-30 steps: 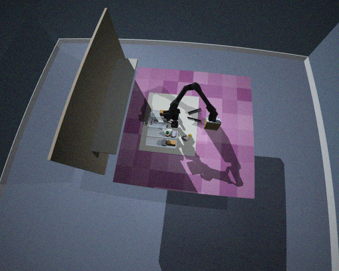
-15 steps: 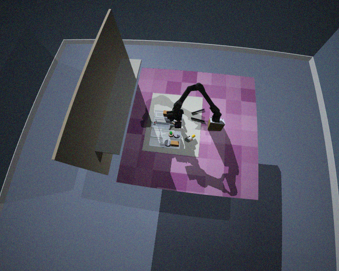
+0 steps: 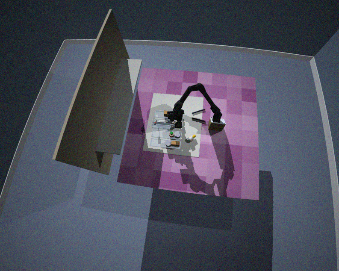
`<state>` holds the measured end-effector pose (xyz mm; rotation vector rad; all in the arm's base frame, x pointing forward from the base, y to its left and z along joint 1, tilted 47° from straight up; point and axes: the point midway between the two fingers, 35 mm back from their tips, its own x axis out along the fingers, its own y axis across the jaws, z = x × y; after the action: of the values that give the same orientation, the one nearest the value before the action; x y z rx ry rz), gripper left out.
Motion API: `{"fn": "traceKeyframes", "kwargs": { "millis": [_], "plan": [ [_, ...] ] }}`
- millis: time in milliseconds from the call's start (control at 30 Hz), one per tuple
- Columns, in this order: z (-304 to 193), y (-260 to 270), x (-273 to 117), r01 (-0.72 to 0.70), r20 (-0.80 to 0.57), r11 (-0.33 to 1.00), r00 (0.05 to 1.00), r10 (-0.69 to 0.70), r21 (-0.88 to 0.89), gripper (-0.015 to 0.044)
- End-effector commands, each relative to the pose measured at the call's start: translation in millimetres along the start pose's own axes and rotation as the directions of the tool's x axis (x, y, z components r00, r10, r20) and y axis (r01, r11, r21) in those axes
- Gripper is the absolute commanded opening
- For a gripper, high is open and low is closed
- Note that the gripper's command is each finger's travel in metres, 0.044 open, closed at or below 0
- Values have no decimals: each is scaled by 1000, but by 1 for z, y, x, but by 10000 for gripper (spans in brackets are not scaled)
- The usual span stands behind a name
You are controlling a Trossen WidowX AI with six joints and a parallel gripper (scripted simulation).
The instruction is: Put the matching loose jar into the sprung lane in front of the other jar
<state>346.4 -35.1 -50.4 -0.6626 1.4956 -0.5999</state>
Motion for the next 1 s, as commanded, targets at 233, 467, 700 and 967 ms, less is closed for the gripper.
{"fn": "traceKeyframes", "kwargs": {
  "millis": [233,467,700,967],
  "plan": [
    [6,-3,6,6,18,1000,1000,-6,23,0],
    [6,-3,8,6,18,1000,1000,-6,23,0],
    [6,-3,10,6,18,1000,1000,-6,23,0],
    [5,-4,12,6,18,1000,1000,-6,23,0]
  ]
}}
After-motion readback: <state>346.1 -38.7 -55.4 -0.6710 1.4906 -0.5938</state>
